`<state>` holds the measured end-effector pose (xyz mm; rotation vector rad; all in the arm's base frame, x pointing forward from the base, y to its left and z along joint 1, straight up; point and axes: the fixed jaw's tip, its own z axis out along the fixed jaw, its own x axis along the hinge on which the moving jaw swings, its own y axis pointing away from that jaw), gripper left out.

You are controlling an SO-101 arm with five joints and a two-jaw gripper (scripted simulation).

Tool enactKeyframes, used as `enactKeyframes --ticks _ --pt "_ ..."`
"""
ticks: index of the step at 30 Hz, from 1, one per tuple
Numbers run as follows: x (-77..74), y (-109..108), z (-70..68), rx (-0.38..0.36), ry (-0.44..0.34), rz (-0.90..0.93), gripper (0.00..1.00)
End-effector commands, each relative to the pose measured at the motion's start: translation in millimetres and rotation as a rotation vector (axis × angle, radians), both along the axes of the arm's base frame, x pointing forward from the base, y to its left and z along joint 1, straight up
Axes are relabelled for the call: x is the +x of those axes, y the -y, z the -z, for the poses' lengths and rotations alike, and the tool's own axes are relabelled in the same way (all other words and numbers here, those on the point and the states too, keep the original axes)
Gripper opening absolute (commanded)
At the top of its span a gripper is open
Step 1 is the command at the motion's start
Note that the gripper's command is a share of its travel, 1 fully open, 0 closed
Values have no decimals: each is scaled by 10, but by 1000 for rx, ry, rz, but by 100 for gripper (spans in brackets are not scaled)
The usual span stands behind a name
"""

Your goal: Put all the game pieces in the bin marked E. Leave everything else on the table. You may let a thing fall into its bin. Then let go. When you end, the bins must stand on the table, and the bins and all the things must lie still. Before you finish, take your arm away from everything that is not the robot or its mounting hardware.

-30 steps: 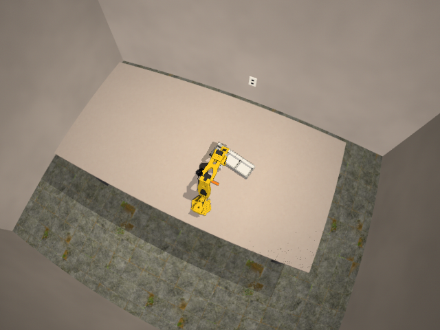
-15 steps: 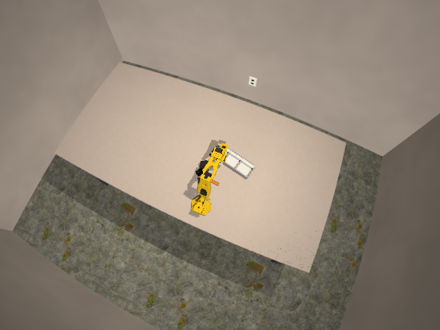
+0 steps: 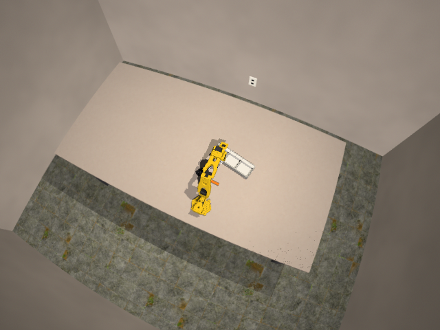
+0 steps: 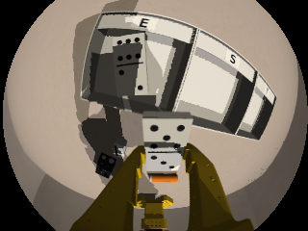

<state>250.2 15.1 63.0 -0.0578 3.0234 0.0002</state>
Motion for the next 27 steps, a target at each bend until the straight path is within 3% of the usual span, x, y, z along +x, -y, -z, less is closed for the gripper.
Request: enactKeyframes --ticks 1,12,27 --pt "109 -46 -110 5 62 -5 0" --pt "224 -110 -108 8 91 -23 0" --pt "267 -130 -110 9 102 -29 0"
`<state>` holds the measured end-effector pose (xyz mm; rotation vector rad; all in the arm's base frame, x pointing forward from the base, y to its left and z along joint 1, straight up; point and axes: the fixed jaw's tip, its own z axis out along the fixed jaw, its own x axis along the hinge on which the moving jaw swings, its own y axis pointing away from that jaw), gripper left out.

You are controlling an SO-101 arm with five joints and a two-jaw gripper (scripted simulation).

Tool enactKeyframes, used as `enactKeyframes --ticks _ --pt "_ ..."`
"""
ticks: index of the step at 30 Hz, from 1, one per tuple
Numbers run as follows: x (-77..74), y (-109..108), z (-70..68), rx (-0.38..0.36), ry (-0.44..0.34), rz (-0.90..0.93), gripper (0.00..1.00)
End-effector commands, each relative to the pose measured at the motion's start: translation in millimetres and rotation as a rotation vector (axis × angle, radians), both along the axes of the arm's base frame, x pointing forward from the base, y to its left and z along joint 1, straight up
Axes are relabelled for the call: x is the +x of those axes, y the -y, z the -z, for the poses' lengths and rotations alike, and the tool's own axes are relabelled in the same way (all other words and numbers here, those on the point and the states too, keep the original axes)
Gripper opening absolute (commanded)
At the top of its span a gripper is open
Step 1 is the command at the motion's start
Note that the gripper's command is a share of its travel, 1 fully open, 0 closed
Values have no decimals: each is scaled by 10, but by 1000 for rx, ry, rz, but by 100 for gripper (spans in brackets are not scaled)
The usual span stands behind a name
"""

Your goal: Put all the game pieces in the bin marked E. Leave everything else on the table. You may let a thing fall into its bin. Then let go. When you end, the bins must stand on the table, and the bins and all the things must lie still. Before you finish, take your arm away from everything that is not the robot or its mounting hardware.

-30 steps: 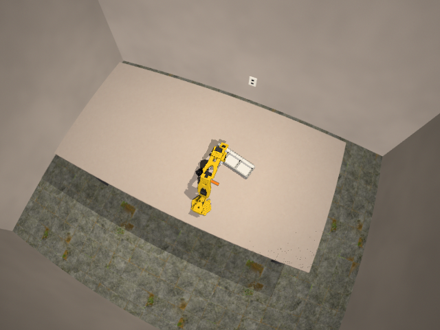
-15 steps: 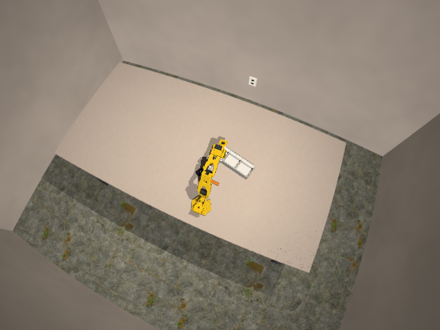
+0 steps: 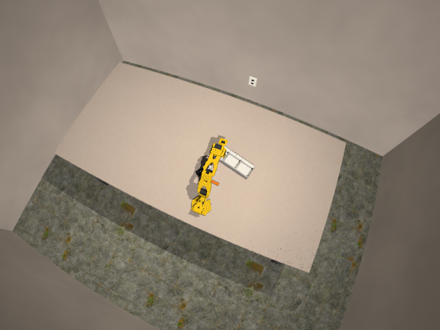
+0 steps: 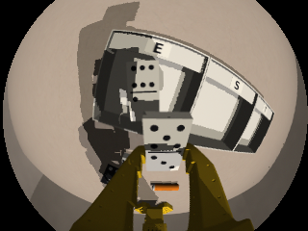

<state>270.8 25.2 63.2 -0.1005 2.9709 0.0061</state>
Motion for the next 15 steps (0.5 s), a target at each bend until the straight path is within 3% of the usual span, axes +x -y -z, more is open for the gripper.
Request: enactKeyframes --ticks 1,15 --pt "73 -34 -110 7 54 -1 0" --pt "258 -127 -114 12 112 -28 0"
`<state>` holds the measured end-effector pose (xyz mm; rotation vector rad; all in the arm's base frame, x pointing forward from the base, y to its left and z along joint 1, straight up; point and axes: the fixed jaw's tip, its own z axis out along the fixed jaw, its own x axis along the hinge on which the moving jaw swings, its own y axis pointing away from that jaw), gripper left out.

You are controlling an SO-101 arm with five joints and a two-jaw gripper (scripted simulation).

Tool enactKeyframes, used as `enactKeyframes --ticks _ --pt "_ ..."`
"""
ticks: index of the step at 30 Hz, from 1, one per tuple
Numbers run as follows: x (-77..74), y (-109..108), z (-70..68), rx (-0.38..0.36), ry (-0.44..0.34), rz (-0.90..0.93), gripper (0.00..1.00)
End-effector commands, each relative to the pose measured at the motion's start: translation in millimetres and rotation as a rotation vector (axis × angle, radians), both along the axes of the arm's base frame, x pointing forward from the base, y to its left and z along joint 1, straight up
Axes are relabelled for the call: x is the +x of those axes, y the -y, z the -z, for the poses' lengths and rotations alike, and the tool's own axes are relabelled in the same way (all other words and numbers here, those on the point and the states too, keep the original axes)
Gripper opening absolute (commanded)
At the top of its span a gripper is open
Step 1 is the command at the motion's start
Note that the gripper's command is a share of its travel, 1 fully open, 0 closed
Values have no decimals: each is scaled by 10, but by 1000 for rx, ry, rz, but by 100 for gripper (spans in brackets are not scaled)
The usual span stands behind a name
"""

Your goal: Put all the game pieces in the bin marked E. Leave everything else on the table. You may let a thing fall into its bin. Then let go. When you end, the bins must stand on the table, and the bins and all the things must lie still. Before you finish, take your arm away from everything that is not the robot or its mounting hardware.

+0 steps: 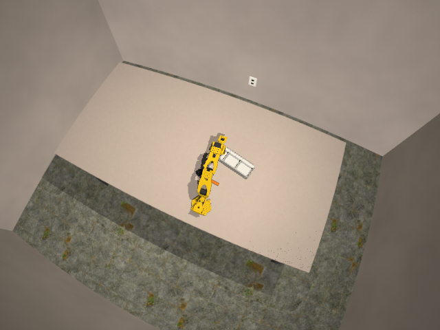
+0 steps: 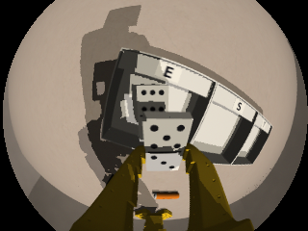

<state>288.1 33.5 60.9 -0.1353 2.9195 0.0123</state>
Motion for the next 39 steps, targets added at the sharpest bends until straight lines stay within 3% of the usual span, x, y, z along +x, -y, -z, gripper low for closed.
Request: enactKeyframes --ticks 1,29,30,39 --pt "95 -50 -136 10 66 -5 0" --pt "129 -73 -131 11 81 -12 0" --pt "192 -121 -231 24 143 -9 0" --pt "192 -121 -231 24 143 -9 0"
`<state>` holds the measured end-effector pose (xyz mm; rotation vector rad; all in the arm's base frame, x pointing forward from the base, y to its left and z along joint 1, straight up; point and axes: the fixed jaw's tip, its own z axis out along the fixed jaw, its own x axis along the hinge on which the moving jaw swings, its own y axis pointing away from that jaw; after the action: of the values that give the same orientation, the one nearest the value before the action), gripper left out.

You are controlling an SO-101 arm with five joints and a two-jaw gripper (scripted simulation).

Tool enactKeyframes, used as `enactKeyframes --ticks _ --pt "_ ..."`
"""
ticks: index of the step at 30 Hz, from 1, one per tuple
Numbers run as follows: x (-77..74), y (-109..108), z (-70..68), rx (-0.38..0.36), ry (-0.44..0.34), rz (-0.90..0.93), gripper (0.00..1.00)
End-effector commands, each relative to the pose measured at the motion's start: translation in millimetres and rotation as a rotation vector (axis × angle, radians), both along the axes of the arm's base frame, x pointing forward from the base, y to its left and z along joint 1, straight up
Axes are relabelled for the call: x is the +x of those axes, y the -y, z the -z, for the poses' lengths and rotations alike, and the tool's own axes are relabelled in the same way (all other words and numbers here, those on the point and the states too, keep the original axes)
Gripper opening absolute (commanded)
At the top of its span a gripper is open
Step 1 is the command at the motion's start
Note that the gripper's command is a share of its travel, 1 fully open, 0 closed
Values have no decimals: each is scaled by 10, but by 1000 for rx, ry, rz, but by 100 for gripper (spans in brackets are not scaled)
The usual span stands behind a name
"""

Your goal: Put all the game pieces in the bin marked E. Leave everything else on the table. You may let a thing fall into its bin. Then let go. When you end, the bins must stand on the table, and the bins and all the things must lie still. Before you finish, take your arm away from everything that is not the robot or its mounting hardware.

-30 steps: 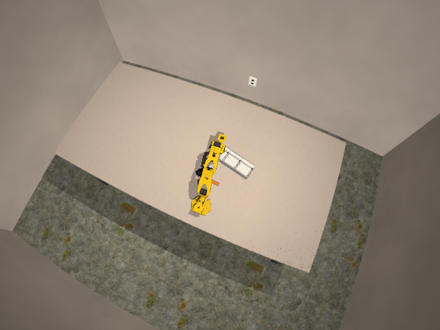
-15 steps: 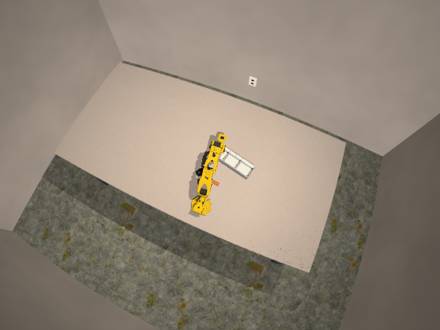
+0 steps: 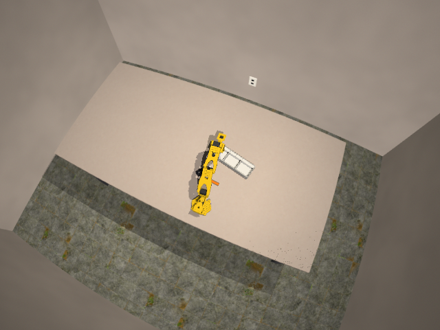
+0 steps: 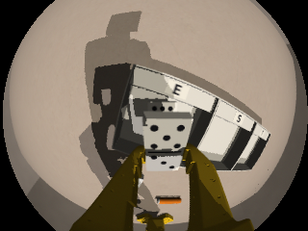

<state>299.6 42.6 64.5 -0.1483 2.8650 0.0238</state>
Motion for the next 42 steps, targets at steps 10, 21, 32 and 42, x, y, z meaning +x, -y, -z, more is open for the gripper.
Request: enactKeyframes --ticks 10,21,32,42 --pt "77 -30 -194 15 90 3 0" --pt "78 -30 -178 14 85 3 0" --pt "78 -30 -159 14 80 3 0" --pt "78 -30 -156 14 80 3 0"
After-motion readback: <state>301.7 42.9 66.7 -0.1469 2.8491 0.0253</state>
